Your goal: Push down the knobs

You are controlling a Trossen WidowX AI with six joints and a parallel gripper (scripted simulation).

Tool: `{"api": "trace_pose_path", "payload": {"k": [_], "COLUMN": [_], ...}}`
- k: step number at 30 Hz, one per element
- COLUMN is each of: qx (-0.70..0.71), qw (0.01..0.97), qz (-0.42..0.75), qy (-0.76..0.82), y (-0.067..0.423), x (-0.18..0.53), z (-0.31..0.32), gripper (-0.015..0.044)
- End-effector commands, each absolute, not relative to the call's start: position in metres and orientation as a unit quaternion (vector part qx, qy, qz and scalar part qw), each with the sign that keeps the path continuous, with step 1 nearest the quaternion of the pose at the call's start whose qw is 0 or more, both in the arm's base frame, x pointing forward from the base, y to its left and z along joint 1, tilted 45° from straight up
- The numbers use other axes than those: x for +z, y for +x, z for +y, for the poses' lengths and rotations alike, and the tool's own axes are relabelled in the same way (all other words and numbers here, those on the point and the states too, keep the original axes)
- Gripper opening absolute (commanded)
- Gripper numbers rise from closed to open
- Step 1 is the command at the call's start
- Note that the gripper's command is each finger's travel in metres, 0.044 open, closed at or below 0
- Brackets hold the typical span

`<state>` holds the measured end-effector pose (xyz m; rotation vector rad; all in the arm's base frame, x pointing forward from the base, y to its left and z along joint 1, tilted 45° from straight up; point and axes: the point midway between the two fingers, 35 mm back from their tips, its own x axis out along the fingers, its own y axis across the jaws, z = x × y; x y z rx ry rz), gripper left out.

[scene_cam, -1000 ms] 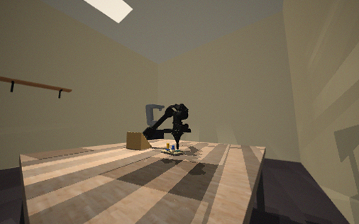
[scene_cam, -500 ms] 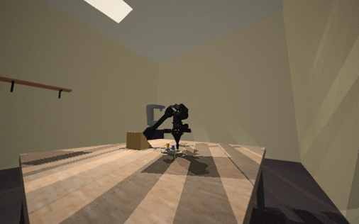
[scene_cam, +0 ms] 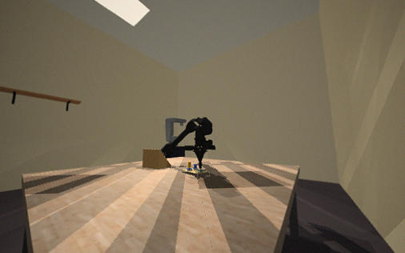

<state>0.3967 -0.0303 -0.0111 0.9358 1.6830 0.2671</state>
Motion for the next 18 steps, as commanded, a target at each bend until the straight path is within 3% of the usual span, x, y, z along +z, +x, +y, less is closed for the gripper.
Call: {"api": "trace_pose_path", "payload": {"k": [1,18], "qx": [0.119,0.119], "qw": [0.561,0.561], "qz": [0.718,0.718], "qy": [0.394,0.394], "y": [0.3982,0.398], "x": [-0.0169,-0.0183], "z": [-0.0208,-0.0194], "gripper": [0.0,0.0]}}
